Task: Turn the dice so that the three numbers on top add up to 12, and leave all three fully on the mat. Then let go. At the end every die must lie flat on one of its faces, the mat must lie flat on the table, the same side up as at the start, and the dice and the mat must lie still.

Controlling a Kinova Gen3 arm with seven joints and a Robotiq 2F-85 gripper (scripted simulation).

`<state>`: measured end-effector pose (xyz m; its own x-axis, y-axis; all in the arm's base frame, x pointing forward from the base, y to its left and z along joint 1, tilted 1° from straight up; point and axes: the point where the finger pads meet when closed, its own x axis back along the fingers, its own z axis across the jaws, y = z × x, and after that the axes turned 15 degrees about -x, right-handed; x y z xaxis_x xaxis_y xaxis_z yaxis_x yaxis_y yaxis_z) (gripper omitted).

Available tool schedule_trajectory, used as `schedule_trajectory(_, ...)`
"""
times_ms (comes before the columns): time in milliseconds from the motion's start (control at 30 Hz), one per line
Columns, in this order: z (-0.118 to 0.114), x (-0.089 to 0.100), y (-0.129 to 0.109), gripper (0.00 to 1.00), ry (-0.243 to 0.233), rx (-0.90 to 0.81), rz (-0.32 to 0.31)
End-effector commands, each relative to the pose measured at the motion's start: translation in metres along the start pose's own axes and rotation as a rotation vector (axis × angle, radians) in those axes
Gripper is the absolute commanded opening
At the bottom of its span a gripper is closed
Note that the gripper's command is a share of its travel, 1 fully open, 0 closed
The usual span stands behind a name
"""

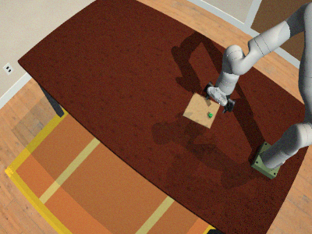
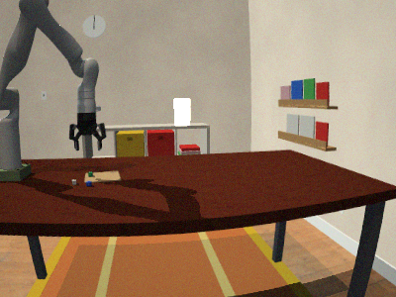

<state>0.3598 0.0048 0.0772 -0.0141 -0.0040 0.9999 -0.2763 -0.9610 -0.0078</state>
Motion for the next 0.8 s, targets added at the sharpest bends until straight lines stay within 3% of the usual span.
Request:
schedule_trajectory(0,0.000,0.000,0.004,1.00,0.001,-0.038,-0.002)
schedule_trajectory(267,-0.001,-0.007,0.029,1.00,-0.004,-0.319,-0.004)
schedule_trajectory(333,-0.001,-0.007,0.029,1.00,-0.004,-0.319,-0.004)
schedule_trajectory(767,-0.006,-0.016,0.084,1.00,-0.002,-0.959,-0.003)
